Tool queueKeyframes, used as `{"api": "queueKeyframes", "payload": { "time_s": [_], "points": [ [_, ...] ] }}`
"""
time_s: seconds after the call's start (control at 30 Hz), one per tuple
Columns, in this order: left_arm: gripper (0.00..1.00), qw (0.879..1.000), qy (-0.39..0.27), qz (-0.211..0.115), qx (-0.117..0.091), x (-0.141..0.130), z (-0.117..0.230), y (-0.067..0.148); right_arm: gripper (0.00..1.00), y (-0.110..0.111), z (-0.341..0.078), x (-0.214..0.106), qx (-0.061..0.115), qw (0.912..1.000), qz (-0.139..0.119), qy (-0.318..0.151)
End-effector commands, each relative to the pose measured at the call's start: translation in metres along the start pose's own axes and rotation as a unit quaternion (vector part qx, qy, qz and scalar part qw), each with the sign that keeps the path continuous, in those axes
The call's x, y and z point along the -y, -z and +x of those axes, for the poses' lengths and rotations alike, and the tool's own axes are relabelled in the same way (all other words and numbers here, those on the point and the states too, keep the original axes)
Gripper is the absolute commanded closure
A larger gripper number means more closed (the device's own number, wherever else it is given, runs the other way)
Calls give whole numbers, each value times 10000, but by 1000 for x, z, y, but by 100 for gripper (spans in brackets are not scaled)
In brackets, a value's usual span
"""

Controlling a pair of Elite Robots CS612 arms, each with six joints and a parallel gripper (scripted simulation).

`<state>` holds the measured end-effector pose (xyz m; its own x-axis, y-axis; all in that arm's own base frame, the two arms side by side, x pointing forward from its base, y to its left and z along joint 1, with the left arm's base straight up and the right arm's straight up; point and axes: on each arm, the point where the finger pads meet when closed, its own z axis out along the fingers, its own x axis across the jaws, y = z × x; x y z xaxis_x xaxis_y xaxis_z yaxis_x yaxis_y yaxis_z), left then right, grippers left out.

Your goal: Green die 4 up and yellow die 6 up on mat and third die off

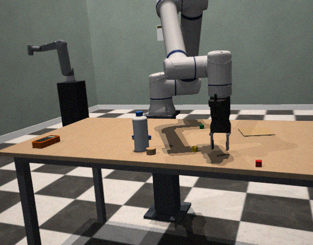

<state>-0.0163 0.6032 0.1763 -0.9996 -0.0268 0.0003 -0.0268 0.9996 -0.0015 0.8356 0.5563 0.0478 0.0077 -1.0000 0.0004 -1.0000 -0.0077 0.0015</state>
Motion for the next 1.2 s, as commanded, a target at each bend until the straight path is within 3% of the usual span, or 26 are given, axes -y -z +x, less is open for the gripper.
{"api": "queueKeyframes", "payload": {
  "time_s": [0.0,0.37,1.17],
  "points": [
    [0,10000,0,-7,2,-1,0,1,0,2,-24,12,2,10000,8,-1],
    [0,10000,0,-7,2,-1,0,1,0,2,-85,41,2,10000,8,-1],
    [0,10000,0,-7,2,-1,0,1,0,2,-139,66,2,10000,8,-1]
  ]
}}
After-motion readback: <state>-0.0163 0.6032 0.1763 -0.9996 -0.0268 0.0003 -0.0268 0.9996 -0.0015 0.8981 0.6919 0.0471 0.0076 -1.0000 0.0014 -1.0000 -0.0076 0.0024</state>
